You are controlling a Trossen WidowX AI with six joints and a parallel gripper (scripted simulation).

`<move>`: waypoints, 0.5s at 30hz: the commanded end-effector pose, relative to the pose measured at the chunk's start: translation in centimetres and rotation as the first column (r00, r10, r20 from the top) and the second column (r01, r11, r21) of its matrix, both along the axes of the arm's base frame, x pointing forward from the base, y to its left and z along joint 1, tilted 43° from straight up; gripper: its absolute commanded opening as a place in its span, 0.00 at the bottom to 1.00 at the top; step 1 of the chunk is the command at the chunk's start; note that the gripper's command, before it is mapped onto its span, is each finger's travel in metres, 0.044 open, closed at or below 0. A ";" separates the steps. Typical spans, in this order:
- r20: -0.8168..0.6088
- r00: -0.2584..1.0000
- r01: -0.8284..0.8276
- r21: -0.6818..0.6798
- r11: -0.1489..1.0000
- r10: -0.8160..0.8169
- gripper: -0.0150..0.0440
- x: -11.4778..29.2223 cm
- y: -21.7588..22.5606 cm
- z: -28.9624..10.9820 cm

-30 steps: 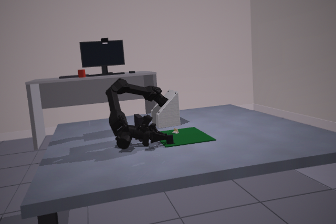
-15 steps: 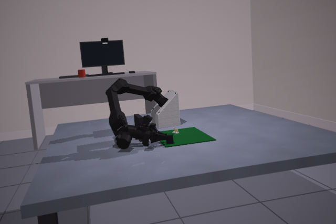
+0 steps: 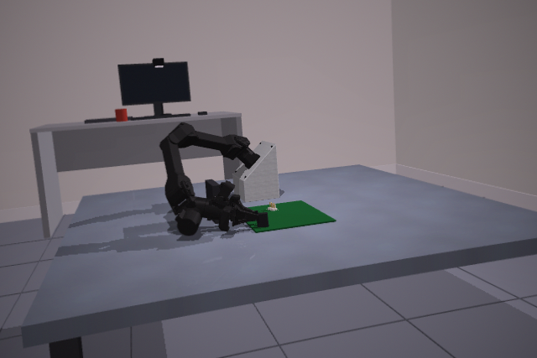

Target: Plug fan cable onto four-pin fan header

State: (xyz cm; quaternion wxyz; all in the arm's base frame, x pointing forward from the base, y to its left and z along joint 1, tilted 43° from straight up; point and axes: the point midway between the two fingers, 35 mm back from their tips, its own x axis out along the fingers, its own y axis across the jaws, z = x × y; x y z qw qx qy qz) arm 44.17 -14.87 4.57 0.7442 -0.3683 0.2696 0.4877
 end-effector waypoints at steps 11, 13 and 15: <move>0.000 1.000 0.000 0.000 1.000 0.000 0.49 0.0 0.0 0.0; 0.000 1.000 0.000 0.000 1.000 0.000 0.49 0.0 0.0 0.0; 0.000 1.000 0.000 0.000 1.000 0.000 0.49 0.0 0.0 0.0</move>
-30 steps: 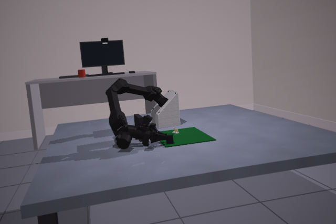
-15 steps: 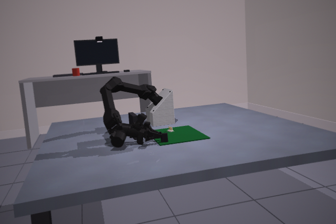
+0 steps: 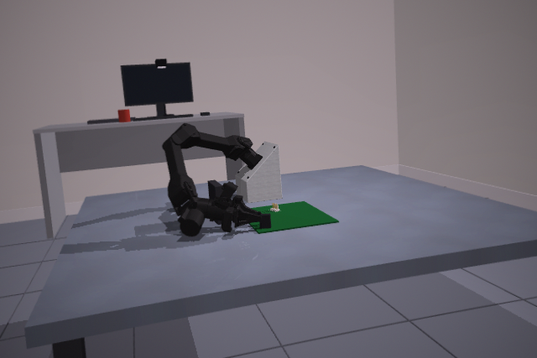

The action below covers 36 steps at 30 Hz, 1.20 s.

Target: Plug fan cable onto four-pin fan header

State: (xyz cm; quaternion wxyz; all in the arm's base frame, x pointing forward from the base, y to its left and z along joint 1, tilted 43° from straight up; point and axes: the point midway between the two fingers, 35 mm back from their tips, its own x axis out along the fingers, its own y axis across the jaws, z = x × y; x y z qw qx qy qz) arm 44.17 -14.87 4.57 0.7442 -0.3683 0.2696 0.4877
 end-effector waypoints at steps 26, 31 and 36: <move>0.000 1.000 0.000 -0.001 1.000 0.000 0.49 -0.6 -0.6 2.2; 0.000 1.000 0.000 -0.002 1.000 0.000 0.49 -1.1 -0.9 3.7; 0.000 1.000 0.000 -0.003 1.000 0.000 0.49 -1.6 -1.3 5.2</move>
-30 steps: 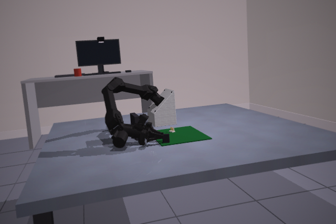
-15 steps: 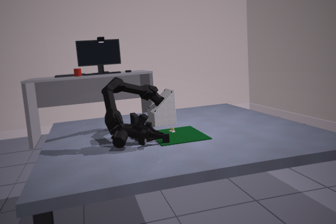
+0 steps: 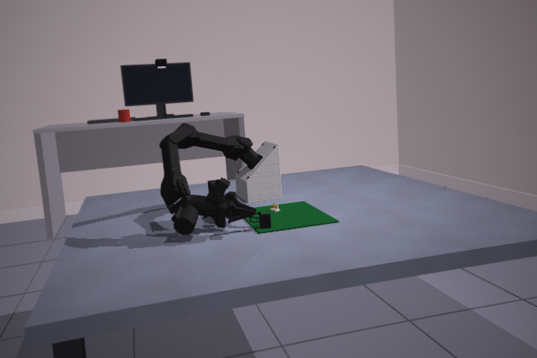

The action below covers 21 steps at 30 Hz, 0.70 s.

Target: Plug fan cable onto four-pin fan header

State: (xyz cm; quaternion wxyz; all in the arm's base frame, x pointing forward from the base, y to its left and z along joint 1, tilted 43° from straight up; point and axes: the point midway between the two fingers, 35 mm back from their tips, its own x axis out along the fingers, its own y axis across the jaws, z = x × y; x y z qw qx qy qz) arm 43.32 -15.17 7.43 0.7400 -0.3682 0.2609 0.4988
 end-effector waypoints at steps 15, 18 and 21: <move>-0.001 1.000 0.027 -0.016 1.000 -0.027 0.49 -2.6 -1.6 6.8; -0.001 1.000 0.027 -0.016 1.000 -0.027 0.49 -2.8 -1.6 7.2; -0.001 1.000 0.027 -0.016 1.000 -0.027 0.49 -2.8 -1.6 7.2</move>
